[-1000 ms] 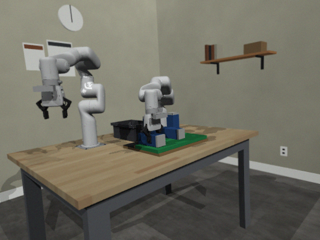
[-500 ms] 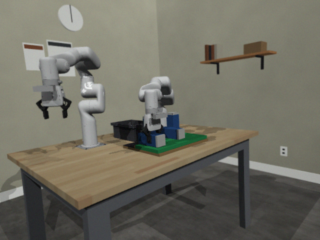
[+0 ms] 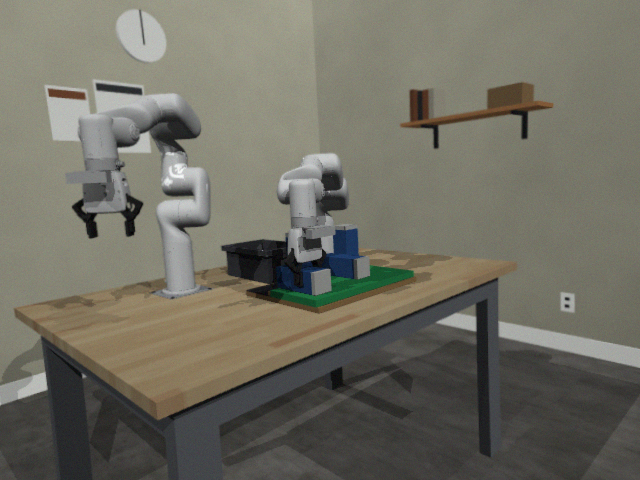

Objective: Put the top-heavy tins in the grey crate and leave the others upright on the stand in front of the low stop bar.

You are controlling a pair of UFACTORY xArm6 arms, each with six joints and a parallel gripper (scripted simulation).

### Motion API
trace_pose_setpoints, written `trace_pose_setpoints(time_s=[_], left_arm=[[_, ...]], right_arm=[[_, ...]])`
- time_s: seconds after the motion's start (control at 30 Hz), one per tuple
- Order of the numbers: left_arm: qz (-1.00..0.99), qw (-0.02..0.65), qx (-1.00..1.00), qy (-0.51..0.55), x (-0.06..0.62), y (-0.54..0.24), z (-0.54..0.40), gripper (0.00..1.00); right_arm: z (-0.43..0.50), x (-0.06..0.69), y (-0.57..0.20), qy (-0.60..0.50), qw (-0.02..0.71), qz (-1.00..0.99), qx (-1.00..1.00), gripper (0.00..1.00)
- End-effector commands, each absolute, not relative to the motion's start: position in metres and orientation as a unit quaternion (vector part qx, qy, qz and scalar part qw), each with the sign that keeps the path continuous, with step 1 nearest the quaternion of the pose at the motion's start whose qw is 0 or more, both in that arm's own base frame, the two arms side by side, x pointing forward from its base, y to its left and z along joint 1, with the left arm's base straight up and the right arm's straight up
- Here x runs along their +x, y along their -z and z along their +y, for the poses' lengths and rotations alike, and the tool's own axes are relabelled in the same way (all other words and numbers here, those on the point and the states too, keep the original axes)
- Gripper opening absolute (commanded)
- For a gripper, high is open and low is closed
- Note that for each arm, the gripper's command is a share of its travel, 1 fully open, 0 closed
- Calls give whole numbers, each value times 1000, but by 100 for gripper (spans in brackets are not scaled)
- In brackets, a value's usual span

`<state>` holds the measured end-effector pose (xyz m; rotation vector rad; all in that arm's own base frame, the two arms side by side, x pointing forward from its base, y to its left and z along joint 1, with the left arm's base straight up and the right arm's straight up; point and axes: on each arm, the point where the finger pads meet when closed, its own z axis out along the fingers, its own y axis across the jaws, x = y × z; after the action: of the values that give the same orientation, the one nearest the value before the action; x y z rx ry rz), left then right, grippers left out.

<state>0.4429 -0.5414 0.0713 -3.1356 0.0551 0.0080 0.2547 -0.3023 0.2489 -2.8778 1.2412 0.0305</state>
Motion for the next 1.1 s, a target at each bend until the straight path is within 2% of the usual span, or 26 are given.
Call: trace_pose_setpoints(time_s=[0.0,0.53,0.57,1.07], left_arm=[[17,0,-1000,0,444,-76,-543,0],[17,0,-1000,0,443,-77,-543,0],[17,0,-1000,0,443,-77,-543,84],[17,0,-1000,0,443,-77,-543,84]], right_arm=[[-303,255,-250,-8,3,396,-918,100],[-303,255,-250,-8,3,396,-918,100],[-303,255,-250,-8,3,396,-918,100],[-303,255,-250,-8,3,396,-918,100]])
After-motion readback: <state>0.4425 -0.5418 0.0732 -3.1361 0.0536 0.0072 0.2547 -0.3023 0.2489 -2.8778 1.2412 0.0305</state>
